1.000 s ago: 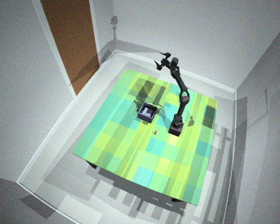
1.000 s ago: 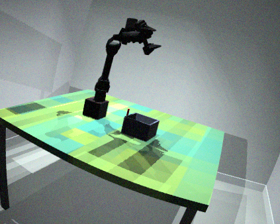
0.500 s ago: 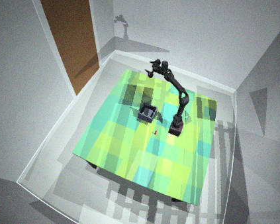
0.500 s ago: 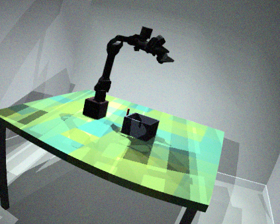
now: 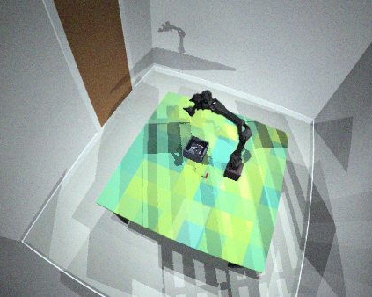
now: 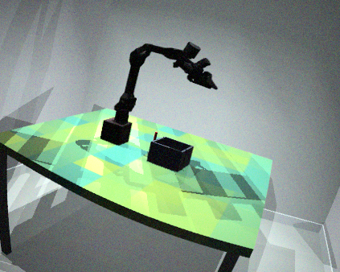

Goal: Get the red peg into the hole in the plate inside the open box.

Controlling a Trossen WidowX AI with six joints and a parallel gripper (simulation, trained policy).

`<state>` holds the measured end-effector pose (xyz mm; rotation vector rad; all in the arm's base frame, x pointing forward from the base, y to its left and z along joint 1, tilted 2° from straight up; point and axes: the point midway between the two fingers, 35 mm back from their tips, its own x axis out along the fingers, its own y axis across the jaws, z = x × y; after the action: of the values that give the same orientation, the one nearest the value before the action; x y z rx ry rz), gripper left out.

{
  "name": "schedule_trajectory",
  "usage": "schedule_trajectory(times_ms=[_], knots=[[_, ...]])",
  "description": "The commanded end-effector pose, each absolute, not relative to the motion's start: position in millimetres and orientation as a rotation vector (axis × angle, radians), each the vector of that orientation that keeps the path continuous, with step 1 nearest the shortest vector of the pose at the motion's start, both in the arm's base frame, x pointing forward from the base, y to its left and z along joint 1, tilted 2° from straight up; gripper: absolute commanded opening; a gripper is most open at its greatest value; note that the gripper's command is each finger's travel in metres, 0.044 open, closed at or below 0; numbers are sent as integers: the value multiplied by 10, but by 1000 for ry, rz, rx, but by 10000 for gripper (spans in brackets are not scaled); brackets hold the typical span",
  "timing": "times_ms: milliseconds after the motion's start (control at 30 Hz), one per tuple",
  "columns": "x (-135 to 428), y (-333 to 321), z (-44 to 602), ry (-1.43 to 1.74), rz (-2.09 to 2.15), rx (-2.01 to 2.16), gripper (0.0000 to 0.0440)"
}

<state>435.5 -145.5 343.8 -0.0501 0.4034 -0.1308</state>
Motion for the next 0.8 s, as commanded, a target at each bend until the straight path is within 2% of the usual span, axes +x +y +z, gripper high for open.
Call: schedule_trajectory(times_ms=[0,367,767], knots=[[4320,-1133,3196,494,-120,61,440],[4037,-321,2602,754,-143,313,440],[3384,391,1982,1058,-297,507,440]])
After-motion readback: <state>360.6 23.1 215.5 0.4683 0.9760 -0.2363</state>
